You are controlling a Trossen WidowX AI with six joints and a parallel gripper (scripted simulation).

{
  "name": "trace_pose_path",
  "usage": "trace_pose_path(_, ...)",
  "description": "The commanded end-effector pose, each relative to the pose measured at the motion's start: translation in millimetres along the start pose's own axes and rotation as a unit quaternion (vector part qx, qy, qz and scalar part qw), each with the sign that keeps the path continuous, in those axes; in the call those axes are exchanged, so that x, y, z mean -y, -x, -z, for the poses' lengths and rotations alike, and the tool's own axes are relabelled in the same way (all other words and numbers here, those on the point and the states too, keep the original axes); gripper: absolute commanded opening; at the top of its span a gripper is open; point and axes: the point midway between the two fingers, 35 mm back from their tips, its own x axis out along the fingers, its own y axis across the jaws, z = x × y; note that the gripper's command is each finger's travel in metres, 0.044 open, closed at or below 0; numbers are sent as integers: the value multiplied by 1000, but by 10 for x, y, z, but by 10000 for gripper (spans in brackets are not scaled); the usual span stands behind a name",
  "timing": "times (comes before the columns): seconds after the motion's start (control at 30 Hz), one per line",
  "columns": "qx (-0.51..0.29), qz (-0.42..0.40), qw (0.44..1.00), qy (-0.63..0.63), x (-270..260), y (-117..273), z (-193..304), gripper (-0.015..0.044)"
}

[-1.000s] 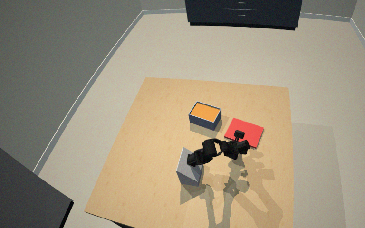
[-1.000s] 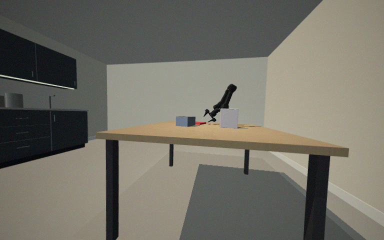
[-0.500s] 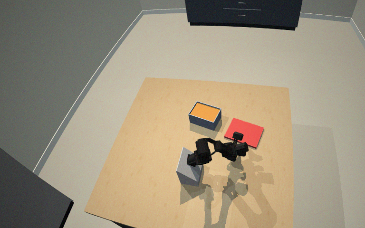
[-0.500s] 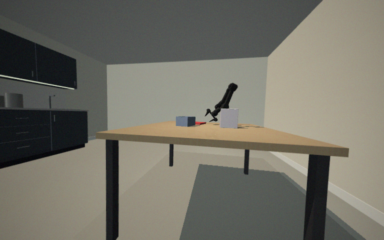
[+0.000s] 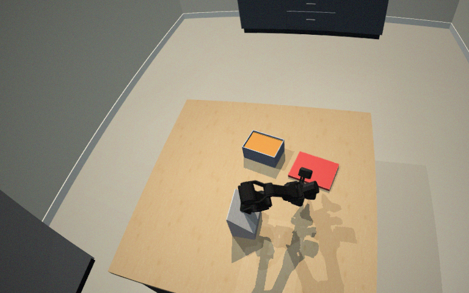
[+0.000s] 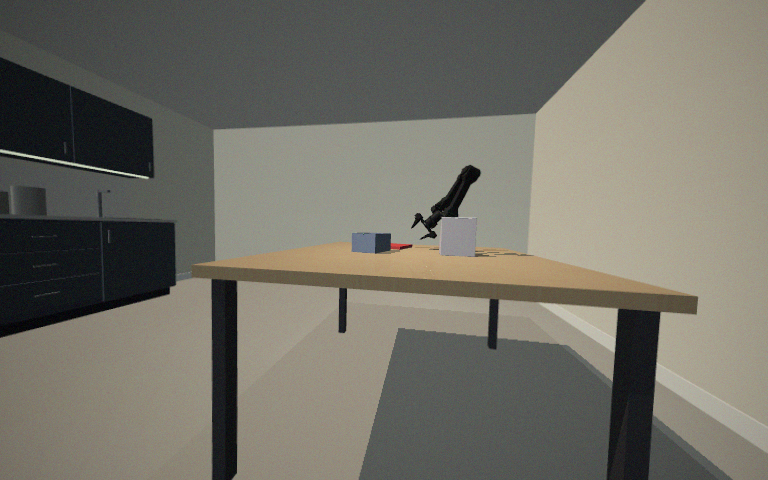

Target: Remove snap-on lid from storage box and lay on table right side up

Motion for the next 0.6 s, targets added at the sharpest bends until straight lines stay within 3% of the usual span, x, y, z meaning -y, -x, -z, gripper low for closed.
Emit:
trace_pose_path(0.0,5,-1,1000,0,-67,89,-31,440)
trace_pose_path(0.57,5,-1,1000,0,-235,388,-30,440)
